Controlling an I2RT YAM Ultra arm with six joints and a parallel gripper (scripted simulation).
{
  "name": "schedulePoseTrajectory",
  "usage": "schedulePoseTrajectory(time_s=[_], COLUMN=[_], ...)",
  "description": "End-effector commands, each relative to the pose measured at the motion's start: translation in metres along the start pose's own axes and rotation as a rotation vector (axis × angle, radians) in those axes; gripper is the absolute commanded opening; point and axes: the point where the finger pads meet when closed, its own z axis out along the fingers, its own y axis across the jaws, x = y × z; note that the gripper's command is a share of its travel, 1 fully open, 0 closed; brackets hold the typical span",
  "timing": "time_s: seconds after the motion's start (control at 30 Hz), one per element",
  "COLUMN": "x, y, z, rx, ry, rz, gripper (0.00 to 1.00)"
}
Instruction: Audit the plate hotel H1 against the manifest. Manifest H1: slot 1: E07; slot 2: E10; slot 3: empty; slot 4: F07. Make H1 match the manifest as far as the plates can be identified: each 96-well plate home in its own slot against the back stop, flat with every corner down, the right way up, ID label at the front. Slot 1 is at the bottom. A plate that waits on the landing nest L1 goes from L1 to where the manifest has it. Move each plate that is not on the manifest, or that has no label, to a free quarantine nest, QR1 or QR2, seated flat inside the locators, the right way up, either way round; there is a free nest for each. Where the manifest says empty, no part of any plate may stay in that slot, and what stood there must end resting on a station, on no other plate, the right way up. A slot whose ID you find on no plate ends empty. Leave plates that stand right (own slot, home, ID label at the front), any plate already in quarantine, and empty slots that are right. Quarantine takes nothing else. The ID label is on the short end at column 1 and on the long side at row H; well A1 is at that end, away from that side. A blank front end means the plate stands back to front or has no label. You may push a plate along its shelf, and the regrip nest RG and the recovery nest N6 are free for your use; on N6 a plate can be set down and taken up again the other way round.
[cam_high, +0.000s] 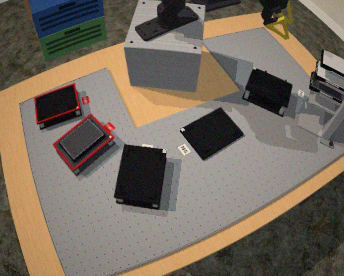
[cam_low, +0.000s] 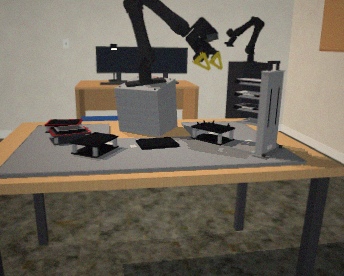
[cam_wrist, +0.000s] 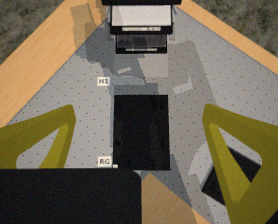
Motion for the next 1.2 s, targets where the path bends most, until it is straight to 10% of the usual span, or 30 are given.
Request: schedulePoseTrajectory(time_s=[0.0, 0.87, 1.17], x=[-0.018, -0.007, 0.027], y=[0.0, -0.002, -0.005], z=[-0.015, -0.009, 0.018], rx=[-0.001, 0.006, 0.012], ry=[-0.021, 0.005, 0.032], rz=[0.014, 0.003, -0.007], gripper=[1.0, 1.0, 1.0])
